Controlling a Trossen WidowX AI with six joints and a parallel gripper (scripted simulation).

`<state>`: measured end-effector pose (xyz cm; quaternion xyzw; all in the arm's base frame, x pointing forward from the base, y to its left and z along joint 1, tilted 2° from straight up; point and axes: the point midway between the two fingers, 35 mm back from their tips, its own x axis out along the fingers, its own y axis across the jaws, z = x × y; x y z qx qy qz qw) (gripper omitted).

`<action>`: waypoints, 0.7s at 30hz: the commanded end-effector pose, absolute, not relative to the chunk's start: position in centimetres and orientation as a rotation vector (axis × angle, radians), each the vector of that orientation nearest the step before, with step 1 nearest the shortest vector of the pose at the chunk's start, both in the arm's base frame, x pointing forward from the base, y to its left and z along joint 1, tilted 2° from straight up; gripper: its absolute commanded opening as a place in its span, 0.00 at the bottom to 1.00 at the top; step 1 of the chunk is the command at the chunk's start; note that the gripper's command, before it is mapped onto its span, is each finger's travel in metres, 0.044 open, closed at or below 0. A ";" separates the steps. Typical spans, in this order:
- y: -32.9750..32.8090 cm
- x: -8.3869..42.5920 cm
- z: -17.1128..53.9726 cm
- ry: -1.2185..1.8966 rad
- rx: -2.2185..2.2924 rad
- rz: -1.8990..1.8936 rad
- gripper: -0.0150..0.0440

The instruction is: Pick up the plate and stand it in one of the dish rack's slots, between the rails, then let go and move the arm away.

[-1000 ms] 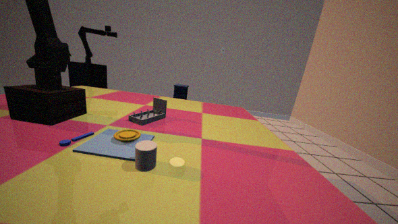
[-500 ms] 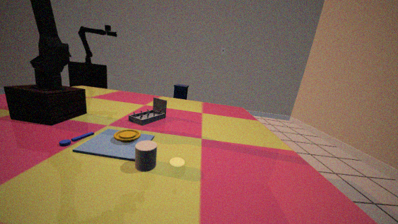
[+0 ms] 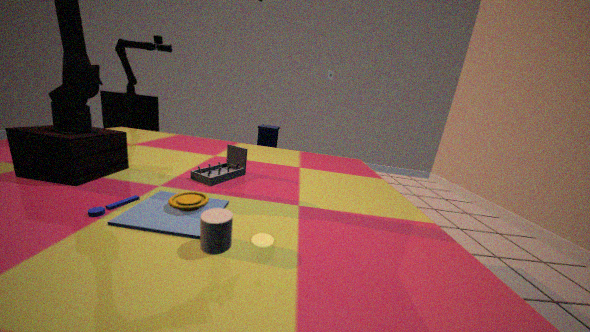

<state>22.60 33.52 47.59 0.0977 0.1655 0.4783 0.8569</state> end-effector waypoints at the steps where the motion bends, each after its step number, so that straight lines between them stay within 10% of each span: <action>1: 32.4 25.4 44.8 0.400 0.141 0.919 0.93; 21: 17.1 36.9 28.0 0.830 -0.138 0.445 0.93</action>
